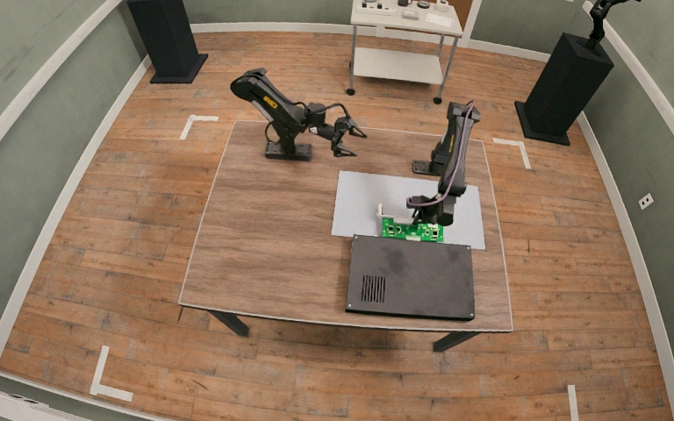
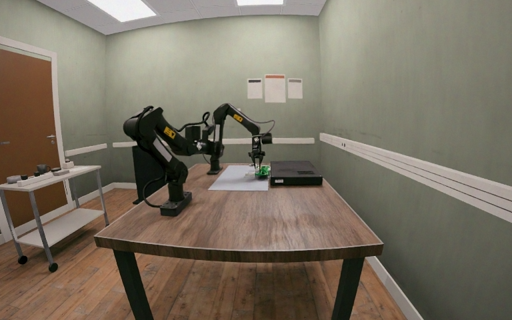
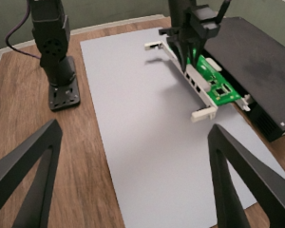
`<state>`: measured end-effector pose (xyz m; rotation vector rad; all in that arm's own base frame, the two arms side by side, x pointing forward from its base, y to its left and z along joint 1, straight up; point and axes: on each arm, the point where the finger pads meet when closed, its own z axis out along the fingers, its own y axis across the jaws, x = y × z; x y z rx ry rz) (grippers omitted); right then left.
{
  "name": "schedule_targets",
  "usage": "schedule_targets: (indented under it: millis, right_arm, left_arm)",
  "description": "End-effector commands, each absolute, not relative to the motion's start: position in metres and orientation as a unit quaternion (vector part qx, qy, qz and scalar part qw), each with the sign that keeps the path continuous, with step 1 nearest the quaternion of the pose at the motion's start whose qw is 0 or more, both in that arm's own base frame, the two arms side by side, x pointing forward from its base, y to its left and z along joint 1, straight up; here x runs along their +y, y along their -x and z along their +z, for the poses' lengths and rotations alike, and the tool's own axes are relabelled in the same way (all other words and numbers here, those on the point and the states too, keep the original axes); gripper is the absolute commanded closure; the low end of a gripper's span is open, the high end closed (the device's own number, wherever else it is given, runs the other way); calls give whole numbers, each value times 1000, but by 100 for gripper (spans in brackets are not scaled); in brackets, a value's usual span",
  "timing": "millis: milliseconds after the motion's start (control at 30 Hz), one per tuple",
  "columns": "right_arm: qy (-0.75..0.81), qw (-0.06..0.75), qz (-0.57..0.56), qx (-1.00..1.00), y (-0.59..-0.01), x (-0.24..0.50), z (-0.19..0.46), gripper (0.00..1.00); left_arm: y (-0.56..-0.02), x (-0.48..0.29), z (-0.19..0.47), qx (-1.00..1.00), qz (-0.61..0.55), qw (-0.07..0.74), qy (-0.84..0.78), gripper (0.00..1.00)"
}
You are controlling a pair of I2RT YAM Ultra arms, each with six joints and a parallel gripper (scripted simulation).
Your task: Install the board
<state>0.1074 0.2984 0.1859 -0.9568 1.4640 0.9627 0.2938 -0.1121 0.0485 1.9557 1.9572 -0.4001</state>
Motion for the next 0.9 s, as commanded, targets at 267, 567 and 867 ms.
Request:
schedule_targets:
  millis: [267, 567, 867]
  right_arm:
    - [402, 548, 413, 606, -105, 299, 193, 0]
    - [402, 548, 413, 606, -105, 299, 193, 0]
    - [402, 548, 413, 606, -105, 299, 193, 0]
  left_arm:
    - [-316, -117, 59, 676, -137, 205, -694, 82]
    - [-321, -117, 59, 681, -139, 202, -690, 82]
    - [-323, -117, 59, 683, -154, 191, -688, 82]
